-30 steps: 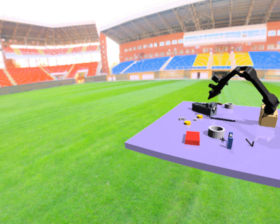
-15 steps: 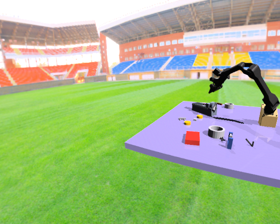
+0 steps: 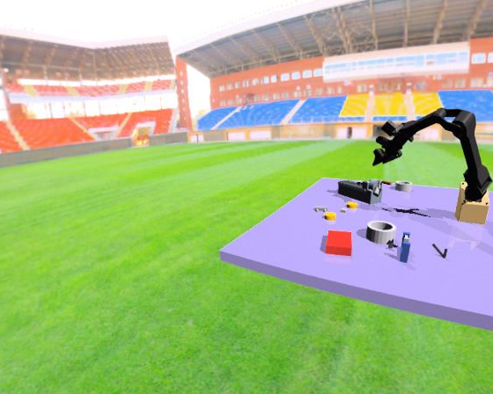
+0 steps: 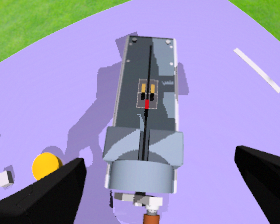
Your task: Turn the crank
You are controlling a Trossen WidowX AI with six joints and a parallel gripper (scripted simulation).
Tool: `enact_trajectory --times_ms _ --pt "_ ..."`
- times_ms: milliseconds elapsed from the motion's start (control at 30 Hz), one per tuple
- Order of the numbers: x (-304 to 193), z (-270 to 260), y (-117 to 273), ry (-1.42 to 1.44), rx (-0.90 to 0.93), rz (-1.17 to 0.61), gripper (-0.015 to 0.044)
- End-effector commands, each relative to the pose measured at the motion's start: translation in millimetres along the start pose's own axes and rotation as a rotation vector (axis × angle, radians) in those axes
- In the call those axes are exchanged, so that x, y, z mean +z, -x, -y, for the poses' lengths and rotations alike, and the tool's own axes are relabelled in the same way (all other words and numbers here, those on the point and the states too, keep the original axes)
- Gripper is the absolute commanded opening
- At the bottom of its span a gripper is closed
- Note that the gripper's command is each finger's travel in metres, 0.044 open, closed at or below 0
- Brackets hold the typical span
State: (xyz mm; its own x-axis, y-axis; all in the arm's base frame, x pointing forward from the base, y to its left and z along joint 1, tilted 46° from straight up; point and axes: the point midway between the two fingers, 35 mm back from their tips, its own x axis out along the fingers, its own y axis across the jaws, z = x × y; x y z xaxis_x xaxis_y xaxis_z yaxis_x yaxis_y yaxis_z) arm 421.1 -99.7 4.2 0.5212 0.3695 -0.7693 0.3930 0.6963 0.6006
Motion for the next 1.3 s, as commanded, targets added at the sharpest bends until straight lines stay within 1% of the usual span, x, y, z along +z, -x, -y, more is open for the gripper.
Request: enact_trajectory --times_ms 0,233,367,633,1267 --pt "-14 -3 9 -0.042 -0.031 0.019 0.0440" --pt "-40 -7 24 -0.115 -0.073 0.063 0.0440" --pt "-43 -7 25 -0.122 -0.077 0.067 0.0440" --pt "-68 -9 -5 -0.122 -0.076 0.067 0.0440" --pt "-86 -10 -26 -0.122 -0.076 0.065 0.0440"
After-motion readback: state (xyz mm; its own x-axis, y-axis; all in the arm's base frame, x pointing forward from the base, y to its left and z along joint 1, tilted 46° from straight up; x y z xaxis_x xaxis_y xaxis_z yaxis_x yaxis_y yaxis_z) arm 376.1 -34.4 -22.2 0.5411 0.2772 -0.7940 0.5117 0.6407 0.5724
